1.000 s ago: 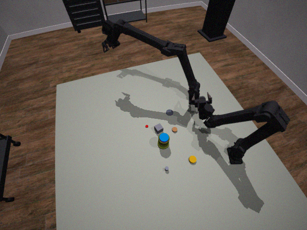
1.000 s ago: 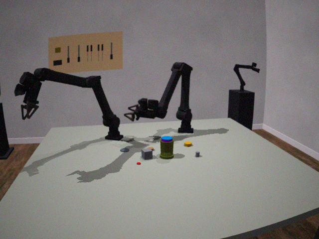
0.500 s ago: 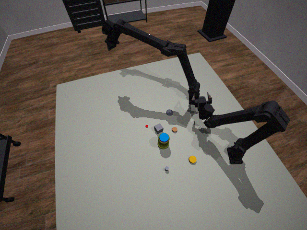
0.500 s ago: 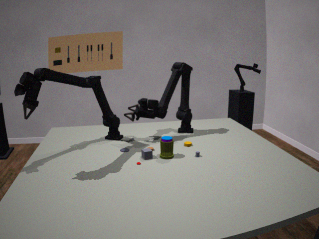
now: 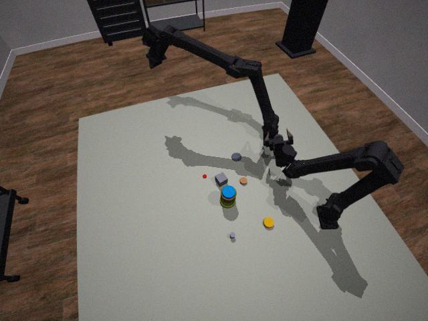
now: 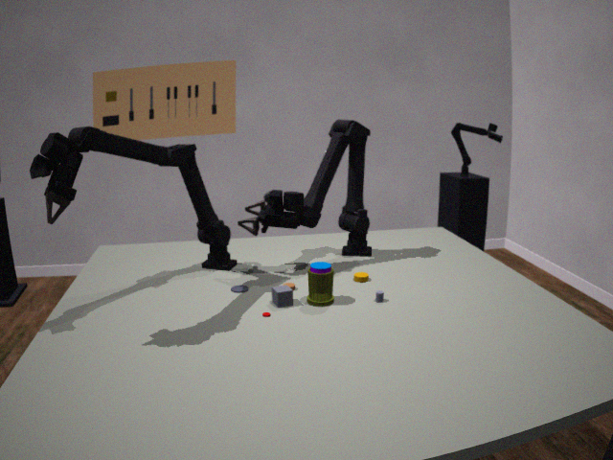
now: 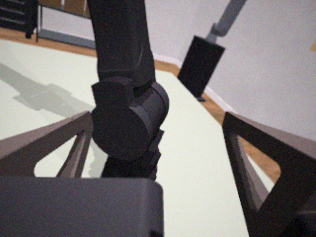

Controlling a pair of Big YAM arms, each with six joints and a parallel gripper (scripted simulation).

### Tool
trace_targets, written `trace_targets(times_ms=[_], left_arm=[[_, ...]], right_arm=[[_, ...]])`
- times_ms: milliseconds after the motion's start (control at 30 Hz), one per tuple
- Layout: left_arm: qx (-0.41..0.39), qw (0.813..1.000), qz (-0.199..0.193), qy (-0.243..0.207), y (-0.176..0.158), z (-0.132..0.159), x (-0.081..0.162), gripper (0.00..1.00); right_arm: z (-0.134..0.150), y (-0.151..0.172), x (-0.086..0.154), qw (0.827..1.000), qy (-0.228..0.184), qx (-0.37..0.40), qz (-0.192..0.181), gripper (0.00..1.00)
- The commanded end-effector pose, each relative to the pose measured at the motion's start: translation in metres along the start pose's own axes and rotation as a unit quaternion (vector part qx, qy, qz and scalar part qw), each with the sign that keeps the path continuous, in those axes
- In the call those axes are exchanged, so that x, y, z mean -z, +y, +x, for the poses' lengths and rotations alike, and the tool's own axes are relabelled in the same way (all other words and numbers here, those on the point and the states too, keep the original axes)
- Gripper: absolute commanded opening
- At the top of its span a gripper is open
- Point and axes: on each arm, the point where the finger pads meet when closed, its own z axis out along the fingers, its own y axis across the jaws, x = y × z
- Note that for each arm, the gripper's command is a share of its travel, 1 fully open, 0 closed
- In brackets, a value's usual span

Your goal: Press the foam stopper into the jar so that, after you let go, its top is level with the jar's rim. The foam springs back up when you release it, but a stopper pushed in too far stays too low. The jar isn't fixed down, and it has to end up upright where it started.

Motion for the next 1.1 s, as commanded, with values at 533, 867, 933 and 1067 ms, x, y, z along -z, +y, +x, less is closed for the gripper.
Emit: trace_targets(times_ms=[533, 867, 933, 1067], left_arm=[[0.239, 0.966, -0.092, 0.036, 0.108, -0.027, 0.011, 0.98], [0.412, 0.897, -0.156, 0.041, 0.165, -0.042, 0.043, 0.98], [0.453, 0.874, -0.171, 0.039, 0.177, -0.046, 0.054, 0.98], [0.526, 0.827, -0.198, 0.025, 0.202, -0.060, 0.078, 0.98]], right_arm=[[-0.001, 0.045, 0.062, 0.992, -0.099, 0.065, -0.036, 0.00], [0.008, 0.054, 0.084, 0.983, -0.154, 0.092, -0.049, 0.00], [0.013, 0.066, 0.100, 0.978, -0.173, 0.104, -0.059, 0.00], [0.023, 0.076, 0.119, 0.969, -0.205, 0.122, -0.070, 0.00]])
